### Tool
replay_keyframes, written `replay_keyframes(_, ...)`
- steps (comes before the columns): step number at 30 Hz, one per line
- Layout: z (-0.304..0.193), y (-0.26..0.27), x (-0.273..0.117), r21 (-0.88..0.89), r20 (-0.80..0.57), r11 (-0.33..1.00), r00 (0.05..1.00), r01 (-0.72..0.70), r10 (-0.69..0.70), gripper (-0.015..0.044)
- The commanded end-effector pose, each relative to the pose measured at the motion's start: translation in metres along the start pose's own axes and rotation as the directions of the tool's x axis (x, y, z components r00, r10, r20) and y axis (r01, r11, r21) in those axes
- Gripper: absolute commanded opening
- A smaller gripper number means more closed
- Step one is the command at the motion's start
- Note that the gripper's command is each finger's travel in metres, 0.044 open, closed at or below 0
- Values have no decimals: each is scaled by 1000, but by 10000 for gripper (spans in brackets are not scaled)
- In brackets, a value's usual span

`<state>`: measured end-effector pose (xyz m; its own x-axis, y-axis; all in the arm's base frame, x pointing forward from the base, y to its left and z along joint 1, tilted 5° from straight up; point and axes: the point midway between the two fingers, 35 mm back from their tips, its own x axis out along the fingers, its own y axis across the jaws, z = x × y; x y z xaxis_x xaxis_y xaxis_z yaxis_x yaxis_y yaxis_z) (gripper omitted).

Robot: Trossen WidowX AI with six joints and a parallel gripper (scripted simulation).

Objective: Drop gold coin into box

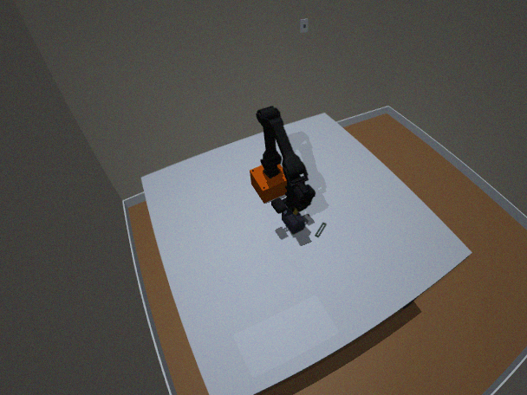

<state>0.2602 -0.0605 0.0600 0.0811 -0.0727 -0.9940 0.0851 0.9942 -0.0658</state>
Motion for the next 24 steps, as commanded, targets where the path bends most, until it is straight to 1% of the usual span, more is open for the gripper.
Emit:
replay_keyframes(1, -2, 0, 3, 2, -6, 1000, 1000, -1, 1, 0)
replay_keyframes(24, -2, 0, 12, 0, -6, 1000, 1000, -1, 1, 0)
